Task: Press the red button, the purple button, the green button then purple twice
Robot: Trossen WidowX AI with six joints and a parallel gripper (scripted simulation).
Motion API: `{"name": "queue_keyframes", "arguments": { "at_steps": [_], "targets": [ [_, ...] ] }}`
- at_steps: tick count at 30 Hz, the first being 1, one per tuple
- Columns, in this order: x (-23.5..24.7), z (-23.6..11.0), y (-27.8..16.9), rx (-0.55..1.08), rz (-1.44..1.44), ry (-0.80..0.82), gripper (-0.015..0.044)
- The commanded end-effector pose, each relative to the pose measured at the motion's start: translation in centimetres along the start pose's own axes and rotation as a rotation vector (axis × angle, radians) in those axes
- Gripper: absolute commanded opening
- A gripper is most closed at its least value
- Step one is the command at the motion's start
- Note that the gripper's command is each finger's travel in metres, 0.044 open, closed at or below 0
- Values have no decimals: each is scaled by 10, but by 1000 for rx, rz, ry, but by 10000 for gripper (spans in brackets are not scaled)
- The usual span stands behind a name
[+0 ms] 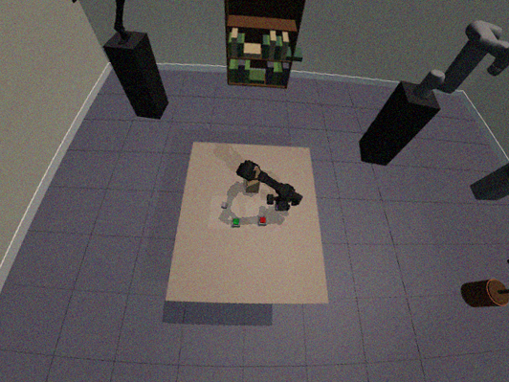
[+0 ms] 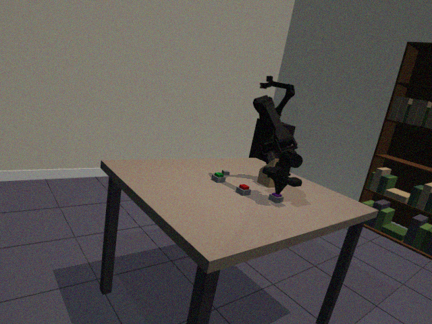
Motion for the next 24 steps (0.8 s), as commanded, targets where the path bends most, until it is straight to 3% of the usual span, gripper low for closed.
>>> {"name": "queue_keyframes", "arguments": {
  "at_steps": [1,14,18,24],
  "targets": [
    [0,2,0,-3,-6,-3,20],
    [0,2,0,-3,-6,-3,20],
    [0,-29,0,-2,-6,-2,20],
    [1,-45,1,-3,-6,-2,20]
  ]
}}
Point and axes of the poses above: the point midway between the two fingers, 35 mm back from their tips, its own z axis out along the fingers, its own x axis across the jaws, y = z × x, the point moved 7 cm from there along -z, back along the fingers, and after that the axes turned 4 degrees about -z, right-handed, at the moved point
